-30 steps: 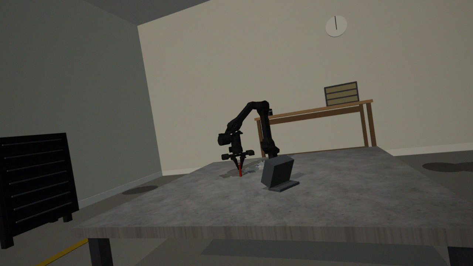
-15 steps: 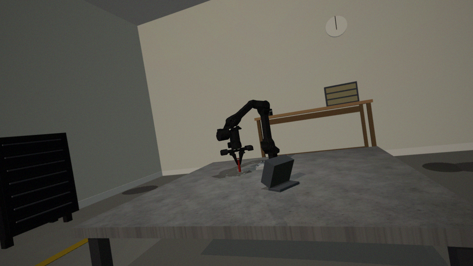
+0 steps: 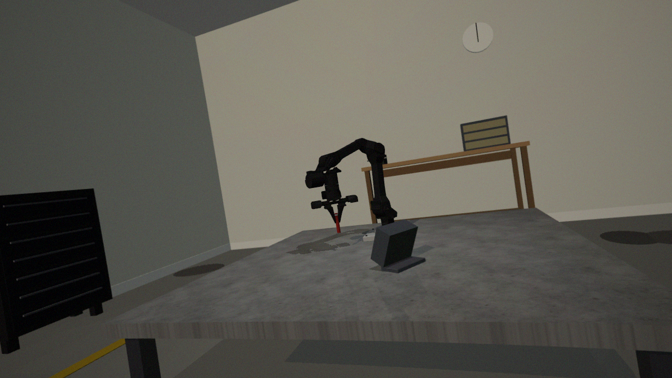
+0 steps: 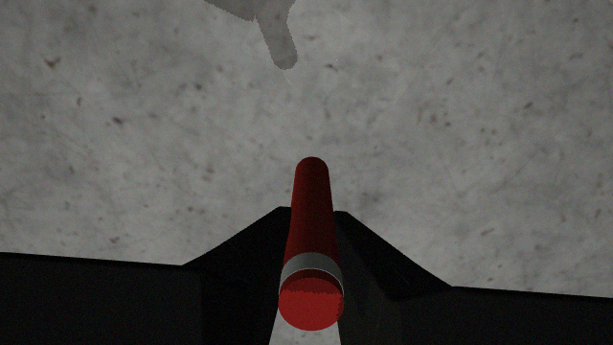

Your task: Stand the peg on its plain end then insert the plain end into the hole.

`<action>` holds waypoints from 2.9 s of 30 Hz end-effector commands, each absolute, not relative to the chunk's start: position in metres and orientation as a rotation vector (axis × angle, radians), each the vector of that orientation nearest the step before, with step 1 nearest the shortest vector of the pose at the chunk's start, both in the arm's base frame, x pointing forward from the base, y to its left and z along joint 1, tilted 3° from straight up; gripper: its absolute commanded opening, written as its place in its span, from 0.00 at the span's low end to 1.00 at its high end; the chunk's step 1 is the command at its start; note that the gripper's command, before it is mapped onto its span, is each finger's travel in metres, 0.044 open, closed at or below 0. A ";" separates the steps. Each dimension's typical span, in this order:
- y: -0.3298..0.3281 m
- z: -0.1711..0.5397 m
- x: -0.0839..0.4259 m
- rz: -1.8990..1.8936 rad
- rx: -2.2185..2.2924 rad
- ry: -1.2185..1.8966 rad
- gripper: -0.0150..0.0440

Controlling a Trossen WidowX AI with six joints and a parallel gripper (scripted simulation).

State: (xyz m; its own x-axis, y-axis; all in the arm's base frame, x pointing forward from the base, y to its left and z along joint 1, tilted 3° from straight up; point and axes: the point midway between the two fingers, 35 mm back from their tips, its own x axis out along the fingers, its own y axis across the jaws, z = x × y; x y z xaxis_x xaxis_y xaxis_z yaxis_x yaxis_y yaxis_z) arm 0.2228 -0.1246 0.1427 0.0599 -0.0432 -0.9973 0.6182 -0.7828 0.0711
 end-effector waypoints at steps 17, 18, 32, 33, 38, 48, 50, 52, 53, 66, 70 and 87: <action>-0.104 0.138 0.251 -1.675 2.022 0.662 0.25; -0.102 0.137 0.253 -1.668 2.032 0.668 0.25; -0.084 0.133 0.276 -1.576 2.163 0.764 0.25; -0.082 0.132 0.277 -1.570 2.172 0.771 0.25; -0.076 0.131 0.285 -1.536 2.217 0.808 0.25; -0.062 0.130 0.299 -1.466 2.302 0.886 0.25; -0.059 0.130 0.302 -1.452 2.319 0.903 0.25; -0.056 0.130 0.305 -1.438 2.335 0.919 0.25; -0.055 0.130 0.306 -1.431 2.343 0.928 0.25; -0.036 0.131 0.322 -1.336 2.442 1.042 0.25; -0.031 0.131 0.327 -1.306 2.470 1.079 0.25; -0.008 0.136 0.343 -1.176 2.578 1.248 0.25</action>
State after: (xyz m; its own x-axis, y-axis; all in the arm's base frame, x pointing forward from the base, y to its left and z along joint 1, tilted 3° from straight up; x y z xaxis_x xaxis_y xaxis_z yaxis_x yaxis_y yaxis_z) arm 0.3408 -0.0127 0.1386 0.3935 0.6281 -0.6713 0.6864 -0.6865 -0.2400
